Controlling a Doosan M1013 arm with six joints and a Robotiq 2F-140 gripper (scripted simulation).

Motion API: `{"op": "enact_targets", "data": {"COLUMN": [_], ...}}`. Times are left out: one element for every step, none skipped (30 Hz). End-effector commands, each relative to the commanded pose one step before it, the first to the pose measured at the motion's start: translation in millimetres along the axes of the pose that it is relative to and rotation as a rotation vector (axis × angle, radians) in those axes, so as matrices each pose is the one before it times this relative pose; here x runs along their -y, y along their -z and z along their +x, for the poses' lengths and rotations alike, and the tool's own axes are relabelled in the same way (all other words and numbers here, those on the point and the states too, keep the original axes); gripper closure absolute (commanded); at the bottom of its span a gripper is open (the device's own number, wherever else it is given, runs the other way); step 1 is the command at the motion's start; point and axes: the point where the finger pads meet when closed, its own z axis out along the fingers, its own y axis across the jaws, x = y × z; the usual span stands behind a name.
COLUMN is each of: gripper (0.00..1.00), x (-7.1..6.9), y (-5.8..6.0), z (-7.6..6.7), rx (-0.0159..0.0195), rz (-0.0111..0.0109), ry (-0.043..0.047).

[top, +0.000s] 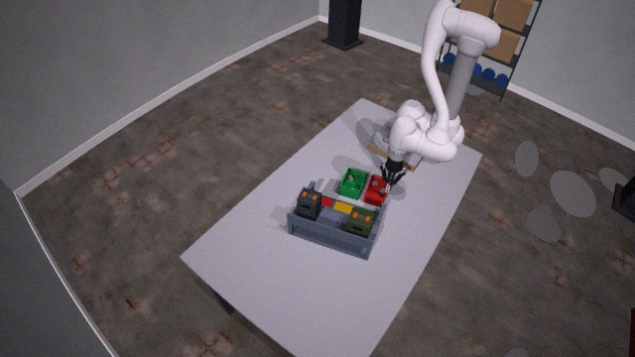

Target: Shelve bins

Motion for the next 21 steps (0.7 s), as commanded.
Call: {"op": "enact_targets", "data": {"gripper": [0.9,0.9,0.9,0.9,0.9,0.9,0.9,0.9,0.9,0.9,0.9,0.9,0.9,0.9,0.9,0.9,0.9,0.9,0.9,0.9,0.9], "x": [-0.05,0.0,0.0,0.0,0.0,0.0,0.0,0.0,0.0,0.0,0.0,0.0,0.0,0.0,0.0,0.0,0.0,0.0,0.0,0.0,0.0], "y": [-0.11,0.03,0.04,0.05,0.06,0.08,0.1,0.0,0.0,0.11,0.13,0.15,0.17,0.19,0.21,0.23,0.26,0.28,0.3,0.33,0.35], "z": [0.26,0.0,0.0,0.0,0.0,0.0,0.0,0.0,0.0,0.0,0.0,0.0,0.0,0.0,0.0,0.0,0.0,0.0,0.0,0.0,0.0], "rx": [-0.00046,0.0,0.0,0.0,0.0,0.0,0.0,0.0,0.0,0.0,0.0,0.0,0.0,0.0,0.0,0.0,0.0,0.0,0.0,0.0,0.0], "rz": [-0.00021,0.0,0.0,0.0,0.0,0.0,0.0,0.0,0.0,0.0,0.0,0.0,0.0,0.0,0.0,0.0,0.0,0.0,0.0,0.0,0.0], "ry": [0.00005,0.0,0.0,0.0,0.0,0.0,0.0,0.0,0.0,0.0,0.0,0.0,0.0,0.0,0.0,0.0,0.0,0.0,0.0,0.0,0.0]}}
